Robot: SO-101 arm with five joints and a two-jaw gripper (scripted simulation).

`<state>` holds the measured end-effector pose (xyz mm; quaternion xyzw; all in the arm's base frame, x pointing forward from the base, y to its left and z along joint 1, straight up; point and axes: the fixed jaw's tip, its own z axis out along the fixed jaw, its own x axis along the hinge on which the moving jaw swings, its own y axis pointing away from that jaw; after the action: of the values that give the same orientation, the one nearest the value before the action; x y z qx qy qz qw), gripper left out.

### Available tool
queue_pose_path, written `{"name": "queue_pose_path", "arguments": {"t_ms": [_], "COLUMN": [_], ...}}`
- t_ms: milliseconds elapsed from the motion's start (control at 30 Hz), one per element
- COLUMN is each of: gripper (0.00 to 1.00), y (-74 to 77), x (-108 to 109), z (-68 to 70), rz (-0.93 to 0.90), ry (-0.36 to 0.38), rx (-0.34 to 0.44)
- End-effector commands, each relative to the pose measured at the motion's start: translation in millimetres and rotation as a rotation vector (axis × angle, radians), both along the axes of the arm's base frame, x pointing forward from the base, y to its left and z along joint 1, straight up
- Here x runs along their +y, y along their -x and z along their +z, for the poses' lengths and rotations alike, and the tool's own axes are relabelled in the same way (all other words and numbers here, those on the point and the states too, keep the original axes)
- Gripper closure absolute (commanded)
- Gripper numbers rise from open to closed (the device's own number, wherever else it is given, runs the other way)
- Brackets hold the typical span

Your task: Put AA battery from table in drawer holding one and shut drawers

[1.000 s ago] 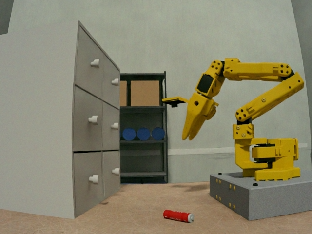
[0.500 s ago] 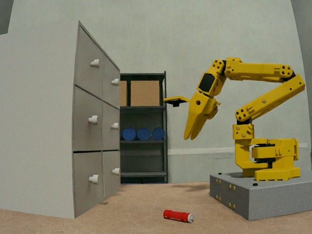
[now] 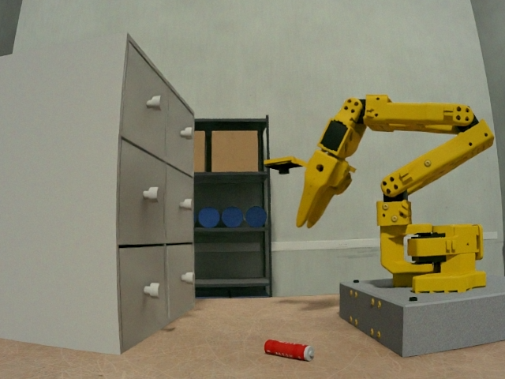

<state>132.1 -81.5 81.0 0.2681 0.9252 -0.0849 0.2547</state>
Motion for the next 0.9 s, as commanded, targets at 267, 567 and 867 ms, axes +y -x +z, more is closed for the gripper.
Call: {"name": "queue_pose_path", "arguments": {"t_ms": [267,567,867], "gripper": [0.79,0.79,0.79], "y": [-33.6,-51.9,-71.7], "x": [2,8,20], "z": [-8.9,-12.7,-16.6], "rz": [0.109,0.173,0.253], "ry": [0.059,0.09,0.122], "rx": [-0.106,-0.178,-0.275]}}
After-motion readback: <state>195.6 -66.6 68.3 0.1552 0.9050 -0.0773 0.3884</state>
